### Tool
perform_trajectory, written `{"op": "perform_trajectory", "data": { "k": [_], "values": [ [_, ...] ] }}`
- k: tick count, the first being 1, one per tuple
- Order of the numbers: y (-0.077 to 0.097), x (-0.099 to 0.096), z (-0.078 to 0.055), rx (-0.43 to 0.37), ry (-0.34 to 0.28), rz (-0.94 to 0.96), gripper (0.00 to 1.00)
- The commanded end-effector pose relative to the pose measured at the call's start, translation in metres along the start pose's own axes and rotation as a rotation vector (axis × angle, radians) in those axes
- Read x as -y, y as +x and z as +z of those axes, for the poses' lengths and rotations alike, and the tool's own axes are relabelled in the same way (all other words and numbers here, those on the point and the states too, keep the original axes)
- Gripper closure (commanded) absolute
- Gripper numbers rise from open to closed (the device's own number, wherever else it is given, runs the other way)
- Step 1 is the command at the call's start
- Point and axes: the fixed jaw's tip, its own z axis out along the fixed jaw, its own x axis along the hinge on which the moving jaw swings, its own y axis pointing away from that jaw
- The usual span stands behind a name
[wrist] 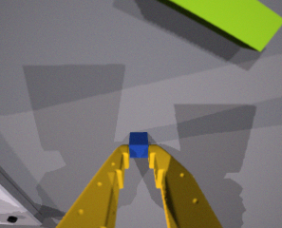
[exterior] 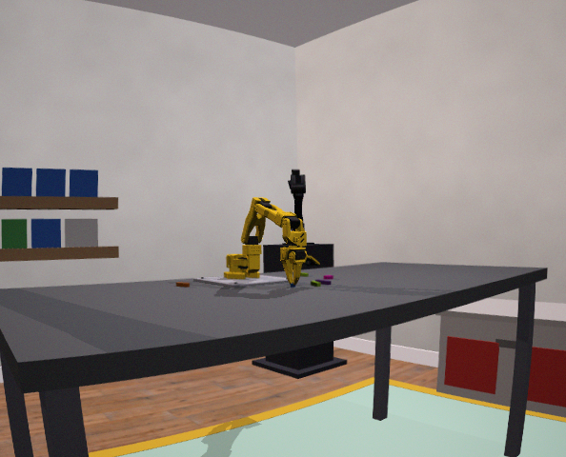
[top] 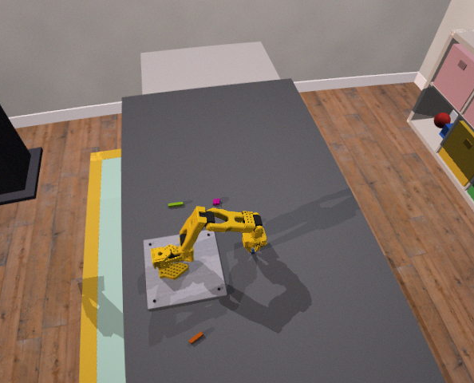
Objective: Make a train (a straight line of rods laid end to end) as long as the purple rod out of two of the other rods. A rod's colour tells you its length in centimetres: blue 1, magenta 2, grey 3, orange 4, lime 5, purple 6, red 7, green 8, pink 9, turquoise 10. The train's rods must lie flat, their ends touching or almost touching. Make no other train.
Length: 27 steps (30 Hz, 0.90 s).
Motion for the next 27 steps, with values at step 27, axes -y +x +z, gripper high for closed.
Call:
{"op": "perform_trajectory", "data": {
  "k": [27],
  "values": [
    [-0.0005, -0.0052, 0.0063, 0.003, -0.03, 0.009, 0.83]
  ]
}}
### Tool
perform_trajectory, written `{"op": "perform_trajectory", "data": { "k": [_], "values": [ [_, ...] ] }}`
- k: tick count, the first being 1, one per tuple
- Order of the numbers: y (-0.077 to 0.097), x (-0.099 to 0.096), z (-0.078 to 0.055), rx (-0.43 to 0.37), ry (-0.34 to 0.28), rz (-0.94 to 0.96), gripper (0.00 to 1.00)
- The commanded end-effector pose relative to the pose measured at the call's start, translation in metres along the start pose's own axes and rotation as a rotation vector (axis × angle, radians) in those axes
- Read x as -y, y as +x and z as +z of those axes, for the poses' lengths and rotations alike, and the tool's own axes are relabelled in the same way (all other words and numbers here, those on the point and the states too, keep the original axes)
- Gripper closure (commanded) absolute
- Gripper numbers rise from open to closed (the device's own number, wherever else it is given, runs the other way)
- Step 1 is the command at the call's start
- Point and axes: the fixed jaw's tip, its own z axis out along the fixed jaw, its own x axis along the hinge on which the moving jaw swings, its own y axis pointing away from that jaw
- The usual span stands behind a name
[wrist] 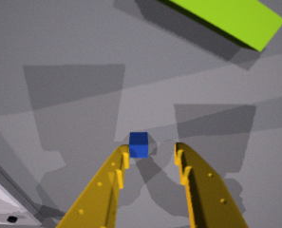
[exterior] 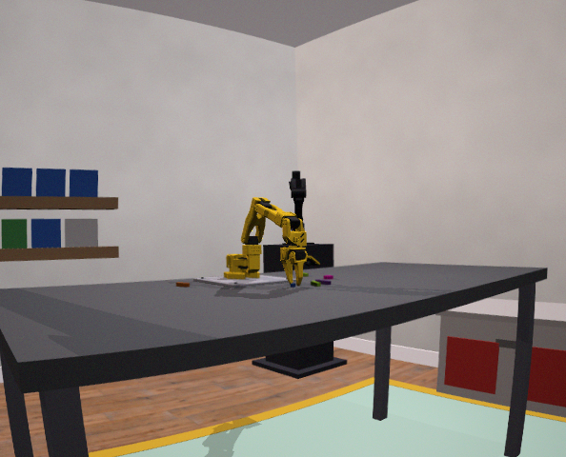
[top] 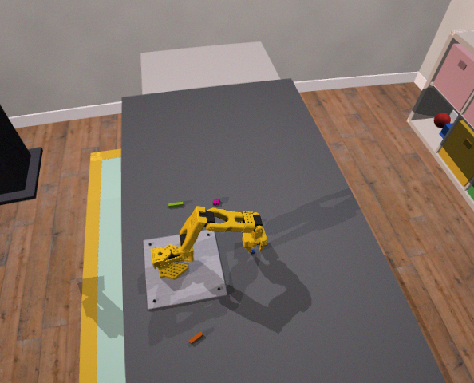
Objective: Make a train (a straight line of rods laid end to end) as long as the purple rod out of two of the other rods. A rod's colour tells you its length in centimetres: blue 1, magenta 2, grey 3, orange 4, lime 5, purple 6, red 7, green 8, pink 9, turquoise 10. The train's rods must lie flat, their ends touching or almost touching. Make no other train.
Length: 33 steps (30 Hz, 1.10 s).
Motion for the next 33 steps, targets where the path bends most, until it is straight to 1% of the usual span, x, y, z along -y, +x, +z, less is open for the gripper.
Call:
{"op": "perform_trajectory", "data": {
  "k": [1, 13, 21, 33],
  "values": [
    [-0.0005, -0.0052, 0.0063, 0.003, -0.03, 0.009, 0.83],
    [-0.0005, -0.0069, 0.0055, 0.003, -0.03, 0.009, 0.83],
    [-0.0006, -0.013, 0.003, 0.003, -0.03, 0.009, 0.83],
    [-0.0006, -0.0131, 0.003, 0.003, -0.03, 0.009, 0.83]
  ]
}}
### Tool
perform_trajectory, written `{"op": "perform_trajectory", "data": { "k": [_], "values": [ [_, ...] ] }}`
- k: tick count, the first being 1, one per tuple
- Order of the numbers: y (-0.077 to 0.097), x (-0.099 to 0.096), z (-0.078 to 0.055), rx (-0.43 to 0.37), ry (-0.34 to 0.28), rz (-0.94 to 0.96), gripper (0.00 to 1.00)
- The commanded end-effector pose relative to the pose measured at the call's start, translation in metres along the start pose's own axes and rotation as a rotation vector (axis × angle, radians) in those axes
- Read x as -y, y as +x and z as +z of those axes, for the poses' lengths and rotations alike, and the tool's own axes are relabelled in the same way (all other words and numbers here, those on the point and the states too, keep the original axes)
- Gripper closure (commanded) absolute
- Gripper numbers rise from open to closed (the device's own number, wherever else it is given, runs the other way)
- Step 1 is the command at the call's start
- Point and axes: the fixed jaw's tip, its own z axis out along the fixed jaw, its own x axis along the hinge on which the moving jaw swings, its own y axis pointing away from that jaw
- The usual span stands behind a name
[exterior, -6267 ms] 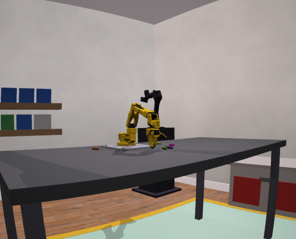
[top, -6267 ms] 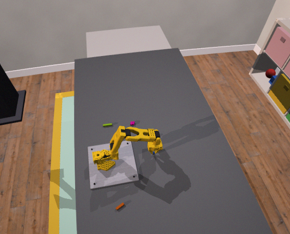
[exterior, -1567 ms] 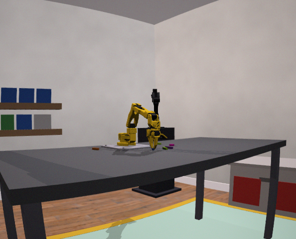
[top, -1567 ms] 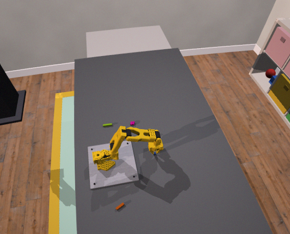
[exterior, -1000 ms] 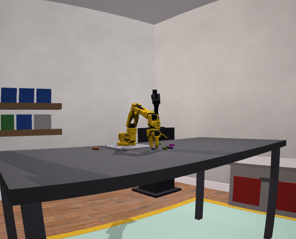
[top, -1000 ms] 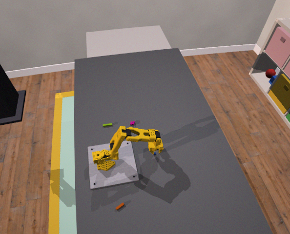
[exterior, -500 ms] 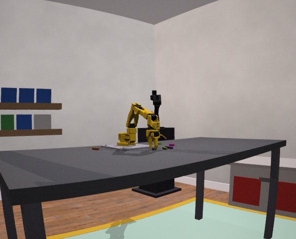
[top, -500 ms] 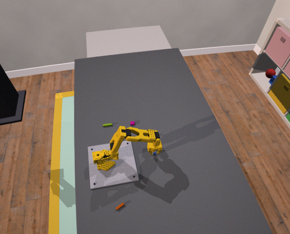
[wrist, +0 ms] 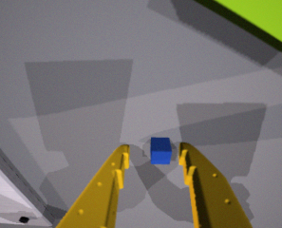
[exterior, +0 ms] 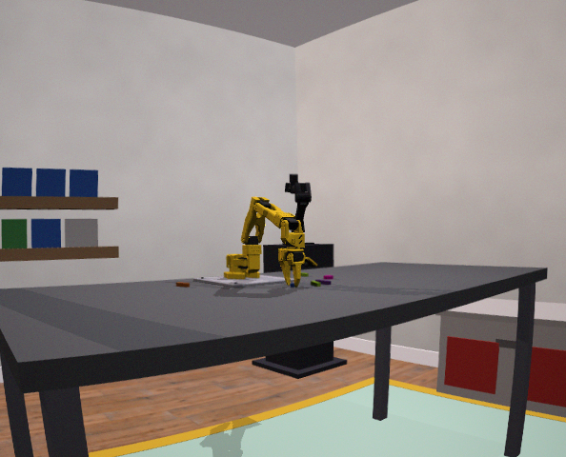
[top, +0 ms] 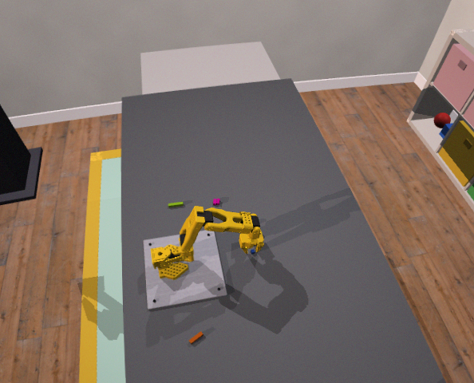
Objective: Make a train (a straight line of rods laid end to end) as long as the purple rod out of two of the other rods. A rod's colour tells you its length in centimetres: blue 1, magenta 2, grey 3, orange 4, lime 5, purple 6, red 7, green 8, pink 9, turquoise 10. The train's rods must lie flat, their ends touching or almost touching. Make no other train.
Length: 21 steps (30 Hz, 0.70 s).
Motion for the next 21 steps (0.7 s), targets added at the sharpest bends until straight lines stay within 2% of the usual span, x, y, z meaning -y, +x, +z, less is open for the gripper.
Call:
{"op": "perform_trajectory", "data": {
  "k": [1, 14, 21],
  "values": [
    [-0.0001, -0.0015, -0.0002, 0.001, 0.003, 0.009, 0.83],
    [-0.0001, -0.0015, -0.0009, 0.001, 0.003, 0.009, 0.83],
    [0.0, -0.0012, -0.0065, 0.001, 0.003, 0.009, 0.83]
  ]
}}
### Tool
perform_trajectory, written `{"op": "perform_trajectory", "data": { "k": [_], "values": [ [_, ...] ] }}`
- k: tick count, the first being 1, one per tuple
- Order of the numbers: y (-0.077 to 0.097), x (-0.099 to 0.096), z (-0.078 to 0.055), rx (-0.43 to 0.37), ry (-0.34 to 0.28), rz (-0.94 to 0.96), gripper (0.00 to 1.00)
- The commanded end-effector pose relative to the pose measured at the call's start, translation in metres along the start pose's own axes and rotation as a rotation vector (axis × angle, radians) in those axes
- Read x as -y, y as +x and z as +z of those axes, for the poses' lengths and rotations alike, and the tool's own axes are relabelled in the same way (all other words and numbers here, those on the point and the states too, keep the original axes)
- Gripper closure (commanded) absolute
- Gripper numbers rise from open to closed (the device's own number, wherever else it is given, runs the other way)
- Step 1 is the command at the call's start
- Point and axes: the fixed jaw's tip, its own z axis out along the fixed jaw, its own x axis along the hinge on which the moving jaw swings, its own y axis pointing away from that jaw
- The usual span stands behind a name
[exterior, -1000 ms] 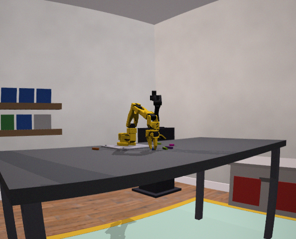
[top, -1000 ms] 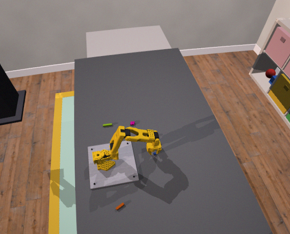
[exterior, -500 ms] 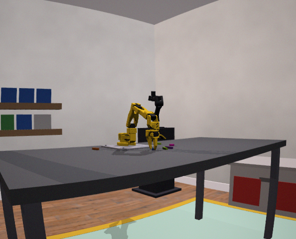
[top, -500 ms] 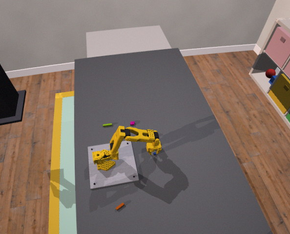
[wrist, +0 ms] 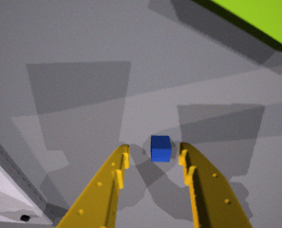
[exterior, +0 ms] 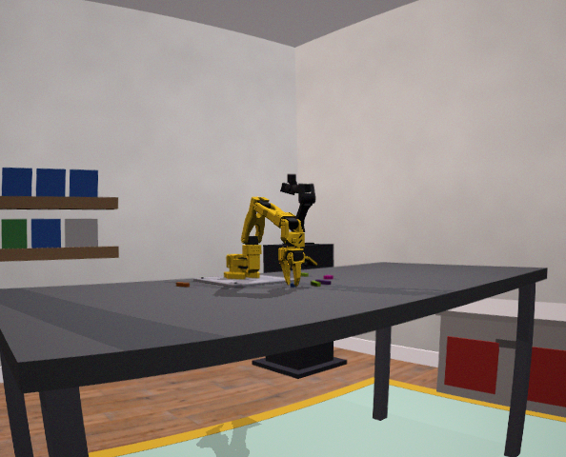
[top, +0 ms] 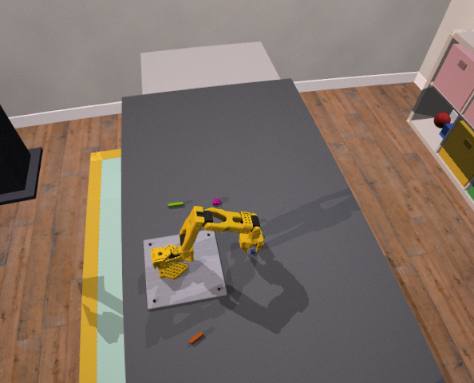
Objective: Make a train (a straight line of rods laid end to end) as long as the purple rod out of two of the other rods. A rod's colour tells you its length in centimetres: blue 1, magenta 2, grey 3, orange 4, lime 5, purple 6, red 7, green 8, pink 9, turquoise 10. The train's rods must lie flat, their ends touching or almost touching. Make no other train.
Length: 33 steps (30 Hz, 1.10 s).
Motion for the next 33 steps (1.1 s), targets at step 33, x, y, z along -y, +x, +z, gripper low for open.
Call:
{"op": "perform_trajectory", "data": {
  "k": [33],
  "values": [
    [0.0, -0.001, -0.026, 0.001, 0.003, 0.009, 0.83]
  ]
}}
